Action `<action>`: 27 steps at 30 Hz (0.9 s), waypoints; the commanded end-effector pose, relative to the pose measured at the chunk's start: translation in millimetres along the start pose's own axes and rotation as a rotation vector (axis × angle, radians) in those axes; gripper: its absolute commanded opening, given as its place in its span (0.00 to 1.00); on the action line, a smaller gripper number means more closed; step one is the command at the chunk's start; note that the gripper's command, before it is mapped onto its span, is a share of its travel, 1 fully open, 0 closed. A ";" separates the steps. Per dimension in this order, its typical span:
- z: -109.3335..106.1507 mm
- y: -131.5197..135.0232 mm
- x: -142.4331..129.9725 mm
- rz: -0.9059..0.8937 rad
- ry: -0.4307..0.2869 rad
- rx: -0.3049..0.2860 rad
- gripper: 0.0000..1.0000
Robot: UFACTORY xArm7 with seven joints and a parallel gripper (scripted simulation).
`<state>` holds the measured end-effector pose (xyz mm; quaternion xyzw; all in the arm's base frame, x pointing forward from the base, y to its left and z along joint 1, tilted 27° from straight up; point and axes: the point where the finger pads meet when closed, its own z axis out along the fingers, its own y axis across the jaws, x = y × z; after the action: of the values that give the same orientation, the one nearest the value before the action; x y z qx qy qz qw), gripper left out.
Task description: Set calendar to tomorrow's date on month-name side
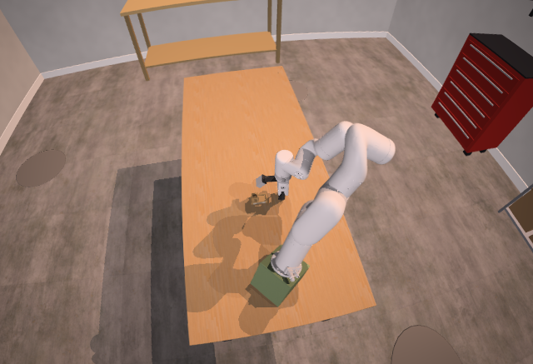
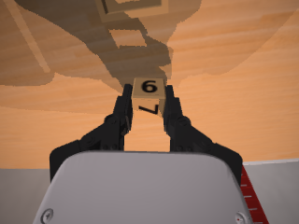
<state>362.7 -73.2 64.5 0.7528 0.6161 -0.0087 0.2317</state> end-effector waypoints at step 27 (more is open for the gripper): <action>-6.5 0.8 0.5 -0.001 0.001 -0.002 0.49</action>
<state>362.0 -72.6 66.1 0.7528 0.6161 -0.0090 0.2317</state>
